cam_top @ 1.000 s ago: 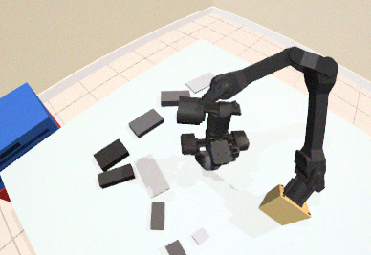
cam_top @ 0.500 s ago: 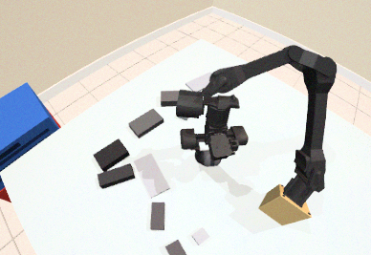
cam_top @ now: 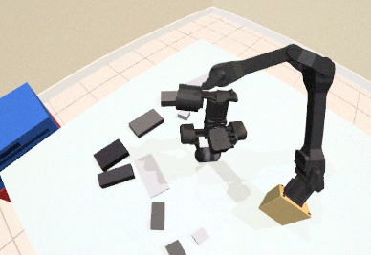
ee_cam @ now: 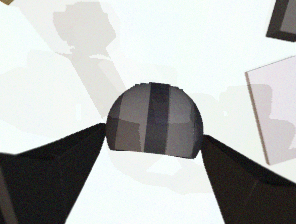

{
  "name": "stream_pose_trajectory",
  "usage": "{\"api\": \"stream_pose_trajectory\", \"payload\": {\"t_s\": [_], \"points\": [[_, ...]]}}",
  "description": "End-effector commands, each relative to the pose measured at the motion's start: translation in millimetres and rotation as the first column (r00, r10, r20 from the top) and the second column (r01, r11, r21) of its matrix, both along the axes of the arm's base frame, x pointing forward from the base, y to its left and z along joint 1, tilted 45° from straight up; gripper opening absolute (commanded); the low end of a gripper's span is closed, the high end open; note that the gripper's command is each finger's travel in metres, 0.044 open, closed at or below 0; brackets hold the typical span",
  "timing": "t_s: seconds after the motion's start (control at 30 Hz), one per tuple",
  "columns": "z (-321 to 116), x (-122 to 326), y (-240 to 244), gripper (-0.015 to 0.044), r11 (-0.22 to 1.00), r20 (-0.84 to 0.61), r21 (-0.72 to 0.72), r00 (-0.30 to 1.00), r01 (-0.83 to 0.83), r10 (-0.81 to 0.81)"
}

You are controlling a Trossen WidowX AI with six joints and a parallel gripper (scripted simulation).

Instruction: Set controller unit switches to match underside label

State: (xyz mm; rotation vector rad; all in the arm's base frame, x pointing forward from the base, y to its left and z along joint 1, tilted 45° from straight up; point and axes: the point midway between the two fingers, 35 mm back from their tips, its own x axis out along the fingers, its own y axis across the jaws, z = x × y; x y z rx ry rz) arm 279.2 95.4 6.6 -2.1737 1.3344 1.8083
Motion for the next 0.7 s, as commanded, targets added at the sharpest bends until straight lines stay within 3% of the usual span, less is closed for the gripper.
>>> {"api": "stream_pose_trajectory", "payload": {"t_s": [0.0,0.67], "points": [[3.8,7.1,-2.8,0.0336,1.000,0.004,0.002,1.000,0.003,-0.003],[13.6,19.5,-7.5,0.0337,1.000,0.005,0.001,1.000,0.003,-0.003]]}}
